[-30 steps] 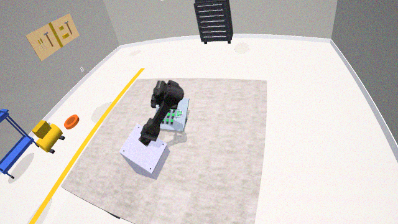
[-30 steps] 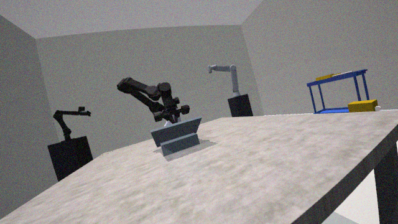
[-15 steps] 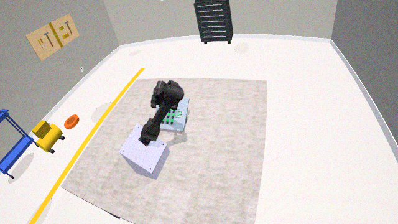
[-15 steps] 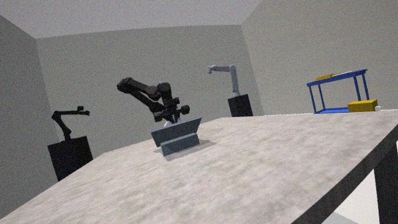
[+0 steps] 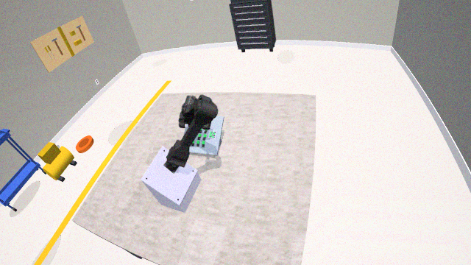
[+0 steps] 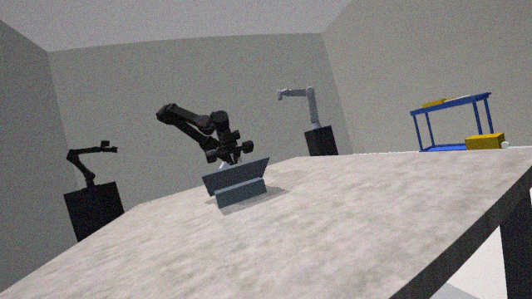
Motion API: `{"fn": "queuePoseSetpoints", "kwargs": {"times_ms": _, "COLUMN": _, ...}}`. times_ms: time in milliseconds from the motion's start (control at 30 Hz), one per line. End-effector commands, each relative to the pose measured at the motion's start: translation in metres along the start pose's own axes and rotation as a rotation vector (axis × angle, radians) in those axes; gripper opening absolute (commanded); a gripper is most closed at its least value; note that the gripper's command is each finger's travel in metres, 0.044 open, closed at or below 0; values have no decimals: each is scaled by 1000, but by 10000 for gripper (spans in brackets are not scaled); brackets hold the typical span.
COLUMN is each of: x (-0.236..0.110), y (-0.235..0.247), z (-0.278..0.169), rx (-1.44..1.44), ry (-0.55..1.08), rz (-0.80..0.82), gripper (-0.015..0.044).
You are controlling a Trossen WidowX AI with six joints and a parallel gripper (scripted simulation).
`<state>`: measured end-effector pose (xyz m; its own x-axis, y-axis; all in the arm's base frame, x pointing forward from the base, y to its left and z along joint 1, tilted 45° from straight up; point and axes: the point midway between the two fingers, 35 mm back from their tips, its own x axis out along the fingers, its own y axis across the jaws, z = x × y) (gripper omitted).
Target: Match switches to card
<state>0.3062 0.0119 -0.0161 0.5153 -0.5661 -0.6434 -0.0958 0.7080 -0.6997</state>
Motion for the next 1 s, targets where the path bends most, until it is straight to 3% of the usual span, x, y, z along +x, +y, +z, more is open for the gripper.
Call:
{"fn": "queuePoseSetpoints", "kwargs": {"times_ms": 0, "x": 1, "y": 1, "z": 0, "rx": -4, "ry": 1, "rz": 3, "gripper": 0}}
{"fn": "queuePoseSetpoints", "kwargs": {"times_ms": 500, "x": 3, "y": 1, "z": 0, "rx": -4, "ry": 1, "rz": 3, "gripper": 0}}
{"fn": "queuePoseSetpoints", "kwargs": {"times_ms": 733, "x": -60, "y": 1, "z": -2, "rx": -4, "ry": -23, "rz": 6, "gripper": 0}}
{"fn": "queuePoseSetpoints", "kwargs": {"times_ms": 967, "x": -62, "y": 0, "z": -3, "rx": -4, "ry": -24, "rz": 6, "gripper": 0}}
